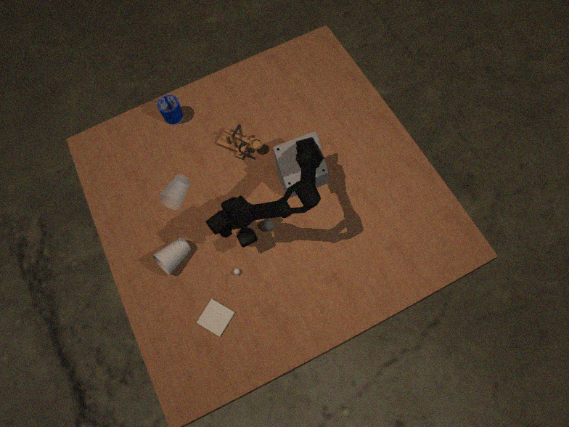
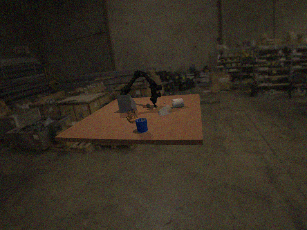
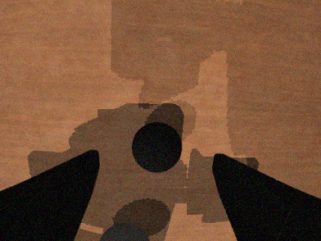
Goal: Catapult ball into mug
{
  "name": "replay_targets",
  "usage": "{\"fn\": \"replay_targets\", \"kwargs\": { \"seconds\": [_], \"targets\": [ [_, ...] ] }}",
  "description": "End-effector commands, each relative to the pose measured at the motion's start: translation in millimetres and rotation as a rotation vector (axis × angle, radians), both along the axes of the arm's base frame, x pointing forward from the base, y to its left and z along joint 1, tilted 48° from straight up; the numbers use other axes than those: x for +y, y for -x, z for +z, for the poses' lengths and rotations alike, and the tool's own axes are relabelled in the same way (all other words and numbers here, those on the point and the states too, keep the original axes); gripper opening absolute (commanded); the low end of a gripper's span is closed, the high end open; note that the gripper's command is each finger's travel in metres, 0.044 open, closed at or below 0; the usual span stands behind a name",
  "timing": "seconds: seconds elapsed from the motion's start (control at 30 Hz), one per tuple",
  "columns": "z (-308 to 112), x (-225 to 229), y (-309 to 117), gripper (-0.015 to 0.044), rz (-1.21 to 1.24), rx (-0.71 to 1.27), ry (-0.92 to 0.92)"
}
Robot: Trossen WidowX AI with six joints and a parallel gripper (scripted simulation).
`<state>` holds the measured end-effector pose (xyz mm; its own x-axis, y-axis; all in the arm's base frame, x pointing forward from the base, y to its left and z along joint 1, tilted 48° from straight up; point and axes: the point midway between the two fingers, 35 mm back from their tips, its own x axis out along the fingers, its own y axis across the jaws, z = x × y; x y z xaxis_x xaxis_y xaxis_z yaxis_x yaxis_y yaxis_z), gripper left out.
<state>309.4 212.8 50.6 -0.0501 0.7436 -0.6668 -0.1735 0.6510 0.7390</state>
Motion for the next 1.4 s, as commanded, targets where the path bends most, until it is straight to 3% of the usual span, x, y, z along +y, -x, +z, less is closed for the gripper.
{"fn": "replay_targets", "kwargs": {
  "seconds": [0.0,0.47,0.67,0.87,1.0,1.37],
  "targets": [
    [-6.9,5.3,2.3,0.0300,0.001,0.009,0.007],
    [-20.0,20.4,4.4,0.0300,0.000,0.010,0.005],
    [-20.0,20.4,4.4,0.0142,0.000,0.010,0.005],
    [-20.0,20.4,4.4,0.0103,0.000,0.010,0.005],
    [-13.7,14.0,1.4,0.0000,0.001,0.009,0.008],
    [38.1,-35.9,-10.5,0.0000,0.001,0.007,0.016]
  ]
}}
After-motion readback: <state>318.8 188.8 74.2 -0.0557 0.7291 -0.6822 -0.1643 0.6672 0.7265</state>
